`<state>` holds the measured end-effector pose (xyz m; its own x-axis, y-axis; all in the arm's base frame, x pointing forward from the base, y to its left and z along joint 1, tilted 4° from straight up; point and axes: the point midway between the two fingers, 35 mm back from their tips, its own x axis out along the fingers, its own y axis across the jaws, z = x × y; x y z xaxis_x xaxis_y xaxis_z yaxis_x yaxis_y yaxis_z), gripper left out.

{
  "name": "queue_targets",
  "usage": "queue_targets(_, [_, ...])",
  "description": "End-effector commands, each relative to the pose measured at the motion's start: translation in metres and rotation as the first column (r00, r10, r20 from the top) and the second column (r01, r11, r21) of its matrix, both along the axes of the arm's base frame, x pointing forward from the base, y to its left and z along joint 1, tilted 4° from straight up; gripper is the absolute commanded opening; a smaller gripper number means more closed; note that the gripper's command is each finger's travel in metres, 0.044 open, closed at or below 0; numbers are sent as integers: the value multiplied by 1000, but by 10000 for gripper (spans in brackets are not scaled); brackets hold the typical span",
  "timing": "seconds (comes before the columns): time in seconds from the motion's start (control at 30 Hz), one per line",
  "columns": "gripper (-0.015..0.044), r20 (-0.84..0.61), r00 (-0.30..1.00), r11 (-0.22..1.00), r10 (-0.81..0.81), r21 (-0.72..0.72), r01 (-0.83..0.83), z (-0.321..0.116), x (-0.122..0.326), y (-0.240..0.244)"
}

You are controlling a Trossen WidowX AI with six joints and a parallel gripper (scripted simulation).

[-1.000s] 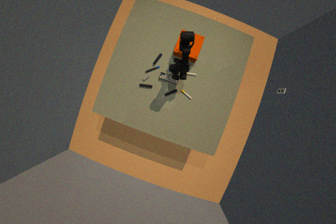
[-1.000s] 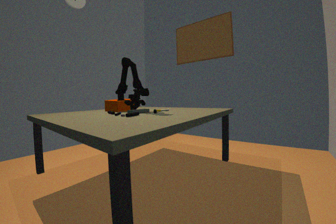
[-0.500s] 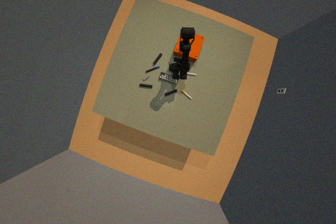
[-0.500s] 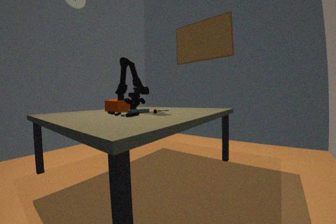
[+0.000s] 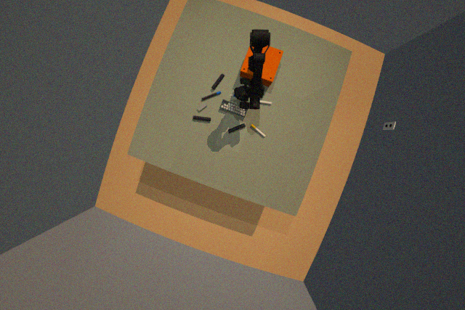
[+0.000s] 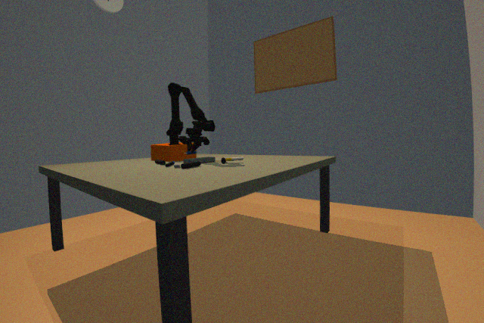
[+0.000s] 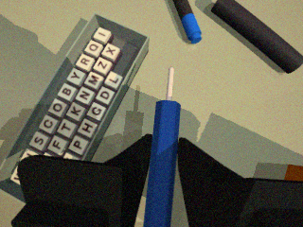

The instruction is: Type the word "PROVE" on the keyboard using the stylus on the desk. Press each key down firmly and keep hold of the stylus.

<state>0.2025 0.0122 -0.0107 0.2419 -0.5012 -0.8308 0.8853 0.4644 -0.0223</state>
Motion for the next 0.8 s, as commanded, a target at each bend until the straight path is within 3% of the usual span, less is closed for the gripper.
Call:
queue_targets(0.0, [0, -69, 993, 994, 90, -48, -94, 3, 4, 2])
queue_targets(0.37, [0, -400, 836, 876, 376, -140, -461, 13, 12, 9])
queue_targets(0.77, [0, -727, 456, 619, 513, -54, -783, 24, 22, 18])
